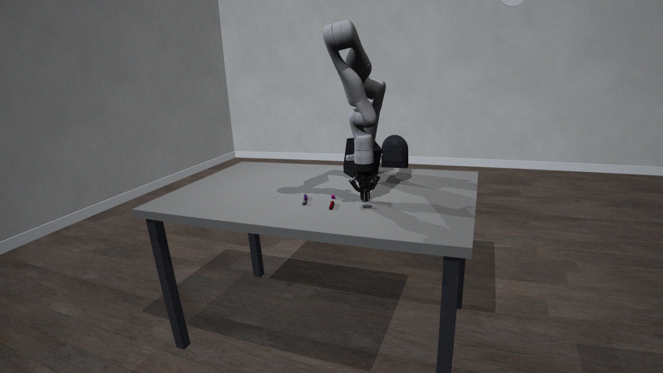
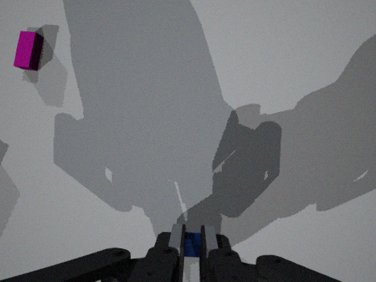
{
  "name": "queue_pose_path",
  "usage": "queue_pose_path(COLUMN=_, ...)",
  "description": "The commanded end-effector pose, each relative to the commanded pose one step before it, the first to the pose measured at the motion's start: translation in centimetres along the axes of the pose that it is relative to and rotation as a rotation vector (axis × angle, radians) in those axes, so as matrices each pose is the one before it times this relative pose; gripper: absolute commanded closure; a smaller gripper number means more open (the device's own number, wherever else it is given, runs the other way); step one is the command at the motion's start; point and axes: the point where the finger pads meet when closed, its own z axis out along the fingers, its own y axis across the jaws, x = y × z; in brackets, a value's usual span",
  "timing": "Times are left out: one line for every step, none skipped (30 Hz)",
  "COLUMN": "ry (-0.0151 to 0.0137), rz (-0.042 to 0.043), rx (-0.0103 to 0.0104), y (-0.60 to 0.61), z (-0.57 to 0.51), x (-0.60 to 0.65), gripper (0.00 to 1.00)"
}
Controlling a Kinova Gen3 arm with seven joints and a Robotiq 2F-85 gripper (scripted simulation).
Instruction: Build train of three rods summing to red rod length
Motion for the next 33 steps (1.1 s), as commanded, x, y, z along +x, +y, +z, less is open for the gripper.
queue_pose_path(ry=-0.00058, rz=-0.00011, rx=0.00074, y=-0.025, z=-0.032, x=-0.02, gripper=0.95)
queue_pose_path(ry=0.0, rz=0.0, rx=0.0, y=0.0, z=0.0, x=0.0, gripper=0.95)
queue_pose_path(ry=0.0, rz=0.0, rx=0.0, y=0.0, z=0.0, x=0.0, gripper=0.95)
queue_pose_path(ry=0.0, rz=0.0, rx=0.0, y=0.0, z=0.0, x=0.0, gripper=0.95)
queue_pose_path(ry=0.0, rz=0.0, rx=0.0, y=0.0, z=0.0, x=0.0, gripper=0.92)
queue_pose_path(ry=0.0, rz=0.0, rx=0.0, y=0.0, z=0.0, x=0.0, gripper=0.92)
queue_pose_path(ry=0.0, rz=0.0, rx=0.0, y=0.0, z=0.0, x=0.0, gripper=0.92)
queue_pose_path(ry=0.0, rz=0.0, rx=0.0, y=0.0, z=0.0, x=0.0, gripper=0.88)
queue_pose_path(ry=0.0, rz=0.0, rx=0.0, y=0.0, z=0.0, x=0.0, gripper=0.88)
queue_pose_path(ry=0.0, rz=0.0, rx=0.0, y=0.0, z=0.0, x=0.0, gripper=0.88)
queue_pose_path(ry=0.0, rz=0.0, rx=0.0, y=0.0, z=0.0, x=0.0, gripper=0.84)
queue_pose_path(ry=0.0, rz=0.0, rx=0.0, y=0.0, z=0.0, x=0.0, gripper=0.84)
queue_pose_path(ry=0.0, rz=0.0, rx=0.0, y=0.0, z=0.0, x=0.0, gripper=0.84)
queue_pose_path(ry=0.0, rz=0.0, rx=0.0, y=0.0, z=0.0, x=0.0, gripper=0.8)
queue_pose_path(ry=0.0, rz=0.0, rx=0.0, y=0.0, z=0.0, x=0.0, gripper=0.8)
queue_pose_path(ry=0.0, rz=0.0, rx=0.0, y=0.0, z=0.0, x=0.0, gripper=0.8)
queue_pose_path(ry=0.0, rz=0.0, rx=0.0, y=0.0, z=0.0, x=0.0, gripper=0.8)
queue_pose_path(ry=0.0, rz=0.0, rx=0.0, y=0.0, z=0.0, x=0.0, gripper=0.8)
queue_pose_path(ry=0.0, rz=0.0, rx=0.0, y=0.0, z=0.0, x=0.0, gripper=0.76)
queue_pose_path(ry=0.0, rz=0.0, rx=0.0, y=0.0, z=0.0, x=0.0, gripper=0.76)
queue_pose_path(ry=0.0, rz=0.0, rx=0.0, y=0.0, z=0.0, x=0.0, gripper=0.76)
queue_pose_path(ry=0.0, rz=0.0, rx=0.0, y=0.0, z=0.0, x=0.0, gripper=0.76)
queue_pose_path(ry=0.0, rz=0.0, rx=0.0, y=0.0, z=0.0, x=0.0, gripper=0.76)
queue_pose_path(ry=0.0, rz=0.0, rx=0.0, y=0.0, z=0.0, x=0.0, gripper=0.76)
queue_pose_path(ry=0.0, rz=0.0, rx=0.0, y=0.0, z=0.0, x=0.0, gripper=0.76)
queue_pose_path(ry=0.0, rz=0.0, rx=0.0, y=0.0, z=0.0, x=0.0, gripper=0.76)
queue_pose_path(ry=0.0, rz=0.0, rx=0.0, y=0.0, z=0.0, x=0.0, gripper=0.76)
queue_pose_path(ry=0.0, rz=0.0, rx=0.0, y=0.0, z=-0.002, x=0.0, gripper=0.76)
queue_pose_path(ry=0.0, rz=0.0, rx=0.0, y=0.0, z=-0.015, x=0.0, gripper=0.76)
queue_pose_path(ry=0.0, rz=0.0, rx=0.0, y=0.0, z=-0.038, x=0.0, gripper=0.76)
queue_pose_path(ry=0.0, rz=0.0, rx=0.0, y=0.0, z=-0.07, x=0.0, gripper=0.76)
queue_pose_path(ry=0.0, rz=0.0, rx=0.0, y=0.0, z=-0.108, x=0.0, gripper=0.76)
queue_pose_path(ry=0.0, rz=0.0, rx=0.0, y=0.0, z=0.0, x=0.0, gripper=0.76)
